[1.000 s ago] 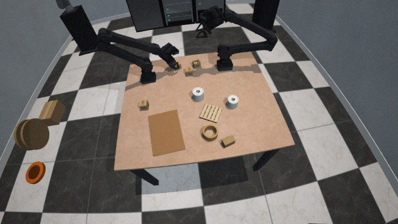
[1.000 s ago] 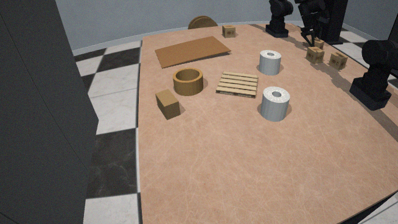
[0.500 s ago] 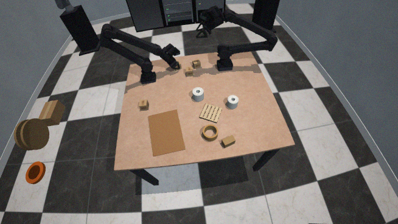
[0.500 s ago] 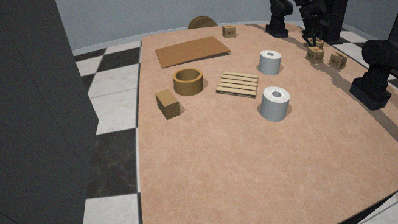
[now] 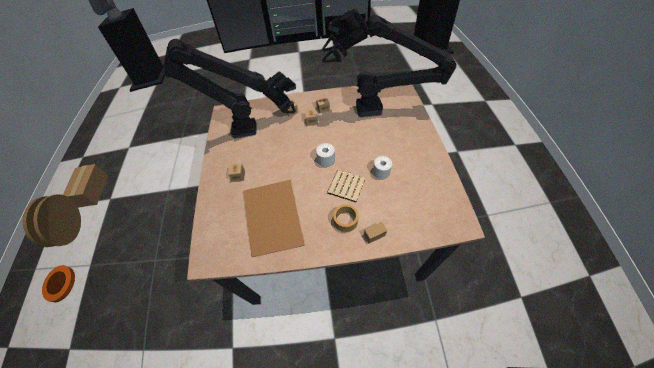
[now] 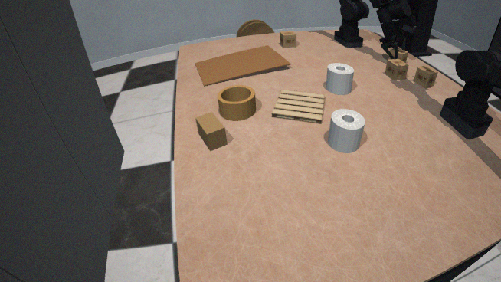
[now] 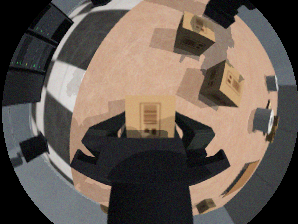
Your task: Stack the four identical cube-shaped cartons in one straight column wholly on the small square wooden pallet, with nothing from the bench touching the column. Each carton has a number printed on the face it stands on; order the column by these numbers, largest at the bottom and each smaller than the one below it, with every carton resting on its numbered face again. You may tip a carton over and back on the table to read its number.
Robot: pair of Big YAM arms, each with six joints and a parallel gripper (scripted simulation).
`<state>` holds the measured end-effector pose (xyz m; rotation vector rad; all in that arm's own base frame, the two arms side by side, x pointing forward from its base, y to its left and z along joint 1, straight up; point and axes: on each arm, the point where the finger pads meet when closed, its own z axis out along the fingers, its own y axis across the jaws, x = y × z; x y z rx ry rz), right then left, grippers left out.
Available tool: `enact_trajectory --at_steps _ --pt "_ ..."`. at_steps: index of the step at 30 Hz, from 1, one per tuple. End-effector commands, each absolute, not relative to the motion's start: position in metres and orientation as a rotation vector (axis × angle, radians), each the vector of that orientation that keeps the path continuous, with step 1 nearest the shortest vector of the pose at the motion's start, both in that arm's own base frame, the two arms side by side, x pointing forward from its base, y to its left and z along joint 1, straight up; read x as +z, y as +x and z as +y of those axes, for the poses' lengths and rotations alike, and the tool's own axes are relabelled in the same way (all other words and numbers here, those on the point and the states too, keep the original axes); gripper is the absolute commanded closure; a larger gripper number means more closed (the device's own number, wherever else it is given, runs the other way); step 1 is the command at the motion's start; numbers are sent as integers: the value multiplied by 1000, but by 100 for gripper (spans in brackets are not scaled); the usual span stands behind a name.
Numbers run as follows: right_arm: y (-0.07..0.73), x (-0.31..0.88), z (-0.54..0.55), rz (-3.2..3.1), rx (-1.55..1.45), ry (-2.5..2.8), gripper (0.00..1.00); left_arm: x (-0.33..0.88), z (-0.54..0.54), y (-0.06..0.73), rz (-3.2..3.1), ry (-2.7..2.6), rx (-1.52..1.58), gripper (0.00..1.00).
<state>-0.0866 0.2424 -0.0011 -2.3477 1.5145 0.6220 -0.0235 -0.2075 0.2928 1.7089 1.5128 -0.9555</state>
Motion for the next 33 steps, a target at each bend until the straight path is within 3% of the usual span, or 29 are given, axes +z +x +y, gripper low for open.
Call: enact_trajectory --at_steps 1,5,7,9,11,33 --pt "-88 2 245 1520 641 -2330 51 298 -208 -24 1515 1699 -964 0" --pt "-88 2 246 1513 634 -2337 96 298 -208 -24 1515 1699 -964 0" --pt "-89 7 248 1516 650 -2324 73 298 -208 -24 1515 1699 -964 0" --pt "-89 7 248 1516 650 -2324 73 298 -208 -24 1515 1699 -964 0" --pt "-91 19 254 1512 656 -2319 51 298 -208 -24 1515 1699 -964 0" --pt "-68 100 283 1429 566 -2381 50 298 -208 -24 1515 1699 -964 0"
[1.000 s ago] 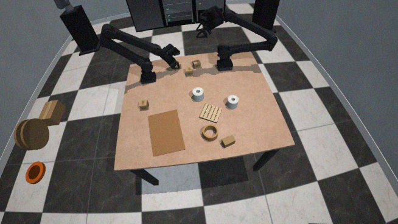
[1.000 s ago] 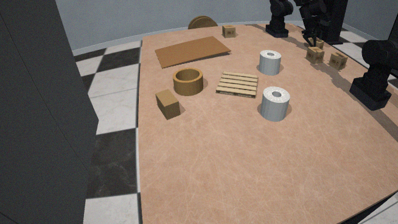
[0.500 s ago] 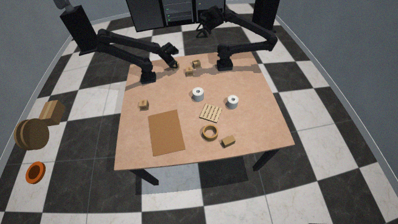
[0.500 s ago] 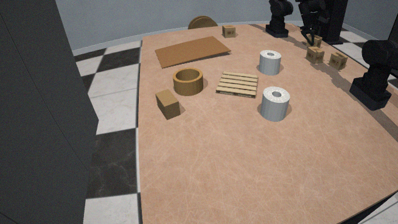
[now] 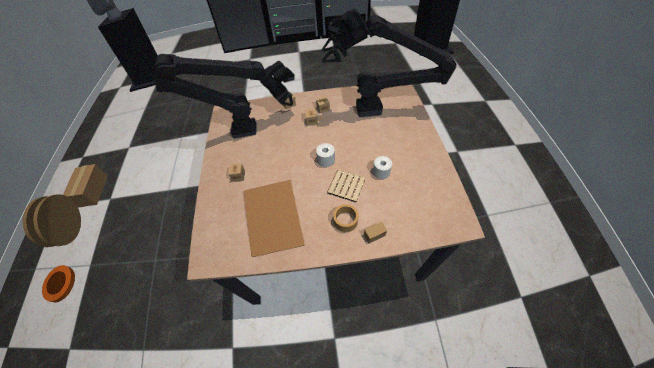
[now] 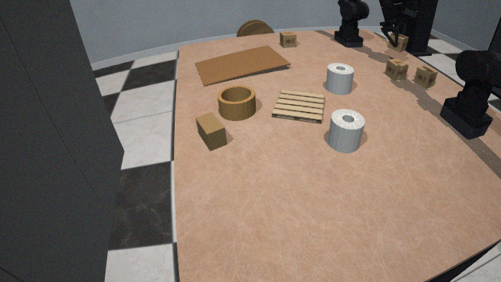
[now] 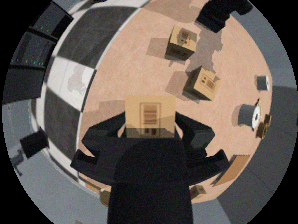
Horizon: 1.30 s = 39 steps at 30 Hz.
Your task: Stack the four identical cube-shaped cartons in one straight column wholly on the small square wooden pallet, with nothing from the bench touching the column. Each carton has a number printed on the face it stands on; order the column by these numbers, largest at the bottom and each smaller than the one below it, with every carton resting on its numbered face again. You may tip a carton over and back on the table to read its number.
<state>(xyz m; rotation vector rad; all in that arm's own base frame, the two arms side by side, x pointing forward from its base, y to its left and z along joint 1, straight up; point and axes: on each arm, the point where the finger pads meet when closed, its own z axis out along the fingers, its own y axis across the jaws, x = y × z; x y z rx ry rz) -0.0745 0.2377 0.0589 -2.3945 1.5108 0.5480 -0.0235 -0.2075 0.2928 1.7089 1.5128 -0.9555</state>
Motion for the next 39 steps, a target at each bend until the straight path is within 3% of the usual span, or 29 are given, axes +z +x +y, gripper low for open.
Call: enact_trajectory --at_steps 1,8,10,25,39 --pt "-59 104 293 1440 552 -2377 50 298 -208 -24 1515 1699 -964 0" --pt "66 126 382 1567 458 -2336 50 298 -208 -24 1515 1699 -964 0" --pt "66 126 382 1567 458 -2336 50 298 -208 -24 1515 1699 -964 0" --pt "336 104 449 1517 556 -2369 50 316 -214 -6 1565 1591 -945 0" --pt "412 78 442 1494 604 -2354 50 324 -207 114 1845 1092 -643 0"
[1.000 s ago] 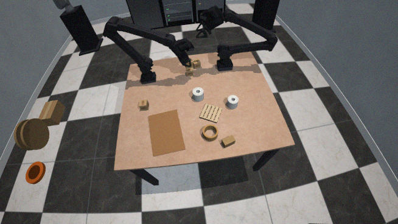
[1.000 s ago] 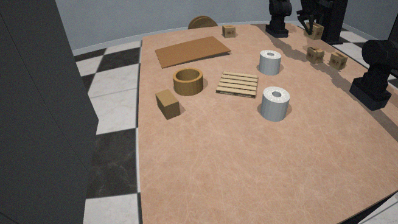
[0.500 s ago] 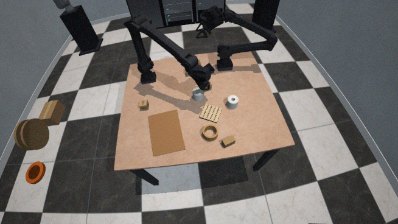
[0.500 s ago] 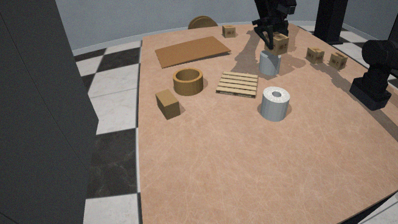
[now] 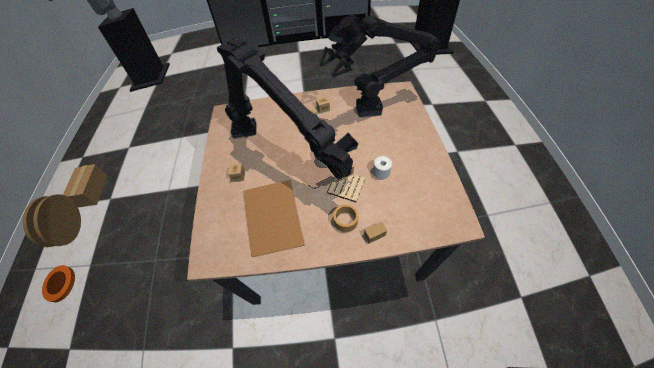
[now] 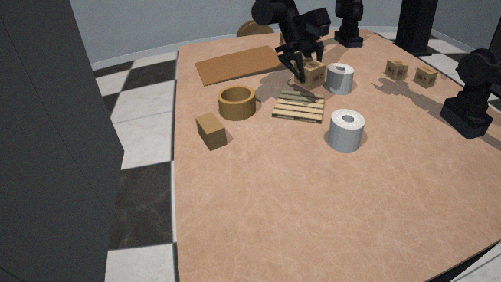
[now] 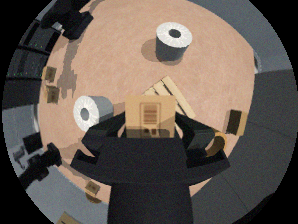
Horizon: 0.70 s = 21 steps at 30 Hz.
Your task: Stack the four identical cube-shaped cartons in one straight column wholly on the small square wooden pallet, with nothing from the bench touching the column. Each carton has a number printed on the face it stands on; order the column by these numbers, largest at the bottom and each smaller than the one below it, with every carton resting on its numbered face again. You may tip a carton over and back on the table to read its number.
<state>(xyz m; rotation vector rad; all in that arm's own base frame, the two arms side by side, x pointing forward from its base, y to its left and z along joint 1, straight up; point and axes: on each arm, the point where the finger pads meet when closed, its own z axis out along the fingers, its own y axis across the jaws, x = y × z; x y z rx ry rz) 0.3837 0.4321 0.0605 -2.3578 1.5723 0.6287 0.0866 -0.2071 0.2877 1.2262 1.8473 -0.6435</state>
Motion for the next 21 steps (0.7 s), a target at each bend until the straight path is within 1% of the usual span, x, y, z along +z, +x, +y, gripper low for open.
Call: enact_trajectory --at_steps 1,3,5,13,21 --pt "414 77 442 1496 606 -2352 50 324 -203 124 1865 1045 -615 0" --pt "417 76 441 1502 610 -2347 50 325 -193 145 1902 952 -560 0" --pt "417 76 441 1502 610 -2347 50 325 -193 145 1902 952 -560 0" --pt "416 75 446 1508 616 -2344 50 330 -133 217 2015 569 -336 0" --pt "416 75 446 1509 616 -2344 50 331 -105 238 2042 430 -253 0"
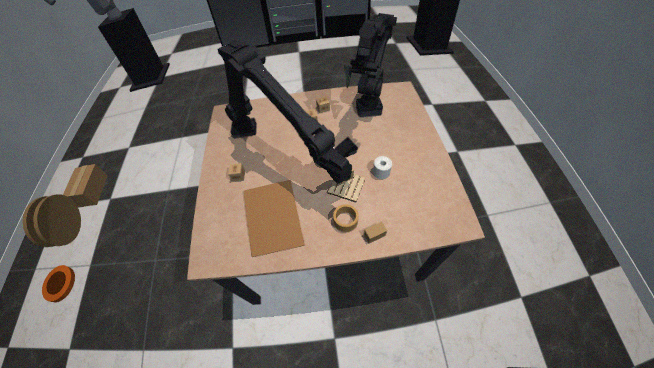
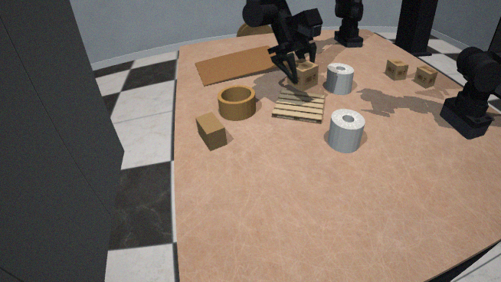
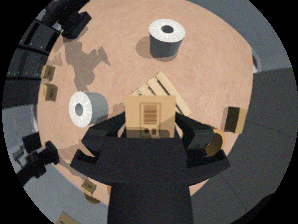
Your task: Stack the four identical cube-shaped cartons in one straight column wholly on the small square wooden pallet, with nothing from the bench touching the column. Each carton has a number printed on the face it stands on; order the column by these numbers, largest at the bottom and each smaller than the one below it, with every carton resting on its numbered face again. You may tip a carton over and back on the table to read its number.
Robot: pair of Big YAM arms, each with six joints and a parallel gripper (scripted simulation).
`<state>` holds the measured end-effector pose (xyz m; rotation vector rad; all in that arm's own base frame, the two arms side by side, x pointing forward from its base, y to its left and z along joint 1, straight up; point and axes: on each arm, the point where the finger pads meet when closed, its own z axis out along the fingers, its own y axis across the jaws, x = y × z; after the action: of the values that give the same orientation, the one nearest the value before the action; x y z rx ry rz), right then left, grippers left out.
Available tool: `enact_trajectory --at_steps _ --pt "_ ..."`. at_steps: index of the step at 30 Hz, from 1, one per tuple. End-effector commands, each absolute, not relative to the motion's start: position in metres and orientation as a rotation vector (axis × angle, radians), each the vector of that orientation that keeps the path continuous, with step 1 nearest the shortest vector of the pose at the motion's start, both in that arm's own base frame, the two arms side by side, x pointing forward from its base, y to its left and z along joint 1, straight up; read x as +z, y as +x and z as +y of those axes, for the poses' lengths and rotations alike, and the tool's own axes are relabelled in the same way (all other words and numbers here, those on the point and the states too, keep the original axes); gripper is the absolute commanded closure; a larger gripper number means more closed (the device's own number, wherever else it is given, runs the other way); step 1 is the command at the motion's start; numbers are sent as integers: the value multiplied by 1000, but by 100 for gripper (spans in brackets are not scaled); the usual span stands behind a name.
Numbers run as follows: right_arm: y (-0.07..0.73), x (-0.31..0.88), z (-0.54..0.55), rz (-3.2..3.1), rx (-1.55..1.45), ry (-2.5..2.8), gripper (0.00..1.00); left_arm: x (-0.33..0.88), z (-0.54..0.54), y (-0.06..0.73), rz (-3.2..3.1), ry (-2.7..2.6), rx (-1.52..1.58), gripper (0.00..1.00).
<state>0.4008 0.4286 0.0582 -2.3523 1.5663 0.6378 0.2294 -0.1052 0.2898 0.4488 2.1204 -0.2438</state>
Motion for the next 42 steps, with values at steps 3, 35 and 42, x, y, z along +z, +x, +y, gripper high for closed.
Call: enact_trajectory --at_steps 3,35,42 --pt "416 75 446 1509 616 -2344 50 331 -102 240 2044 415 -244 0" --pt "417 49 441 1521 623 -2353 50 314 -102 235 2074 431 -245 0" --pt "419 47 443 1503 610 -2341 50 314 -102 235 2074 431 -245 0"
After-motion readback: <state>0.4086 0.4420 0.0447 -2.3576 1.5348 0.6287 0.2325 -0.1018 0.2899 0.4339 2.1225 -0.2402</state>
